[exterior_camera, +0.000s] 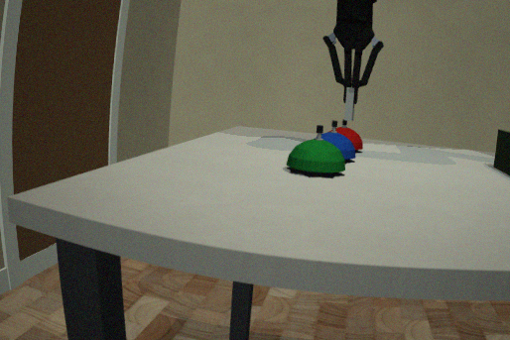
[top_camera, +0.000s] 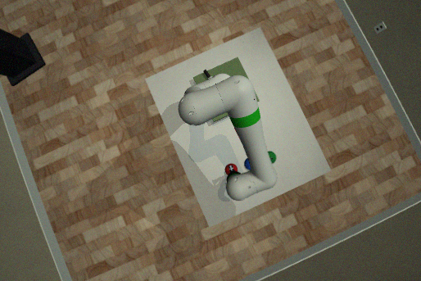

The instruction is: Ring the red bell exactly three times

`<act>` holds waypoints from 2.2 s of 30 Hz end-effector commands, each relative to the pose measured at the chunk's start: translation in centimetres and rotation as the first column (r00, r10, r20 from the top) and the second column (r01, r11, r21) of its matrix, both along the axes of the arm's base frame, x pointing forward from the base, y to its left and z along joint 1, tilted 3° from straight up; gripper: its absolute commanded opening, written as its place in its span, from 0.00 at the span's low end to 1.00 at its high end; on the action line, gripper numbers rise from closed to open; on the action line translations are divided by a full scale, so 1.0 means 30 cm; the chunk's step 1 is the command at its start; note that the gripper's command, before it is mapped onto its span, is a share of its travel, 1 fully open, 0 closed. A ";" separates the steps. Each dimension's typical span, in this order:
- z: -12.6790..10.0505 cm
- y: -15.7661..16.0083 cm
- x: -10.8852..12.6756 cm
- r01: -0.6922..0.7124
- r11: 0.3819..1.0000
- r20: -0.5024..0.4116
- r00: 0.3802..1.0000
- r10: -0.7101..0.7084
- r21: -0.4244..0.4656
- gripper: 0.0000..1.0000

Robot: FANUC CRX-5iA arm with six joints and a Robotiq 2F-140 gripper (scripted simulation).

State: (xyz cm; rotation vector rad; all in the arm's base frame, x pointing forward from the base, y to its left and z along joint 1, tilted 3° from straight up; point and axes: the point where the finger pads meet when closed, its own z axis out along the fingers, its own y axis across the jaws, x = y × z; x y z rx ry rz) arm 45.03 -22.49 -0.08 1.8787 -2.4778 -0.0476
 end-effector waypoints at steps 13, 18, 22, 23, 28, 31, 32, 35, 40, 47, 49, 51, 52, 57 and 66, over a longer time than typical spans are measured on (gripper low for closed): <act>-0.001 0.000 0.000 0.000 1.000 0.000 1.000 0.000 0.000 0.00; 0.000 0.000 0.000 0.000 1.000 0.000 1.000 0.000 0.000 0.00; 0.001 0.000 0.000 0.000 1.000 0.000 1.000 0.000 0.000 0.00; 0.002 0.000 0.000 0.000 1.000 0.000 1.000 0.000 0.000 0.00; 0.004 0.000 0.000 0.000 1.000 0.000 1.000 0.000 0.000 0.00; 0.006 0.000 0.000 0.000 1.000 0.000 1.000 0.000 0.000 0.00; 0.007 0.000 0.000 0.000 1.000 0.000 1.000 0.000 0.000 0.00; 0.009 0.000 0.000 0.000 1.000 0.000 1.000 0.000 0.000 0.00; 0.012 0.000 0.000 0.000 1.000 0.000 1.000 0.000 0.000 0.00; 0.018 0.000 0.001 0.000 1.000 0.000 1.000 0.000 0.000 0.00; 0.019 0.000 0.001 0.000 1.000 0.000 1.000 0.000 0.000 0.00; 0.021 0.000 0.001 0.000 1.000 0.000 1.000 0.000 0.000 0.00; 0.021 0.000 0.001 0.000 1.000 0.000 1.000 0.000 0.000 0.00; 0.023 0.000 0.001 0.000 1.000 0.000 1.000 0.000 0.000 0.00; 0.026 0.000 0.001 0.000 1.000 0.000 1.000 0.000 0.000 0.00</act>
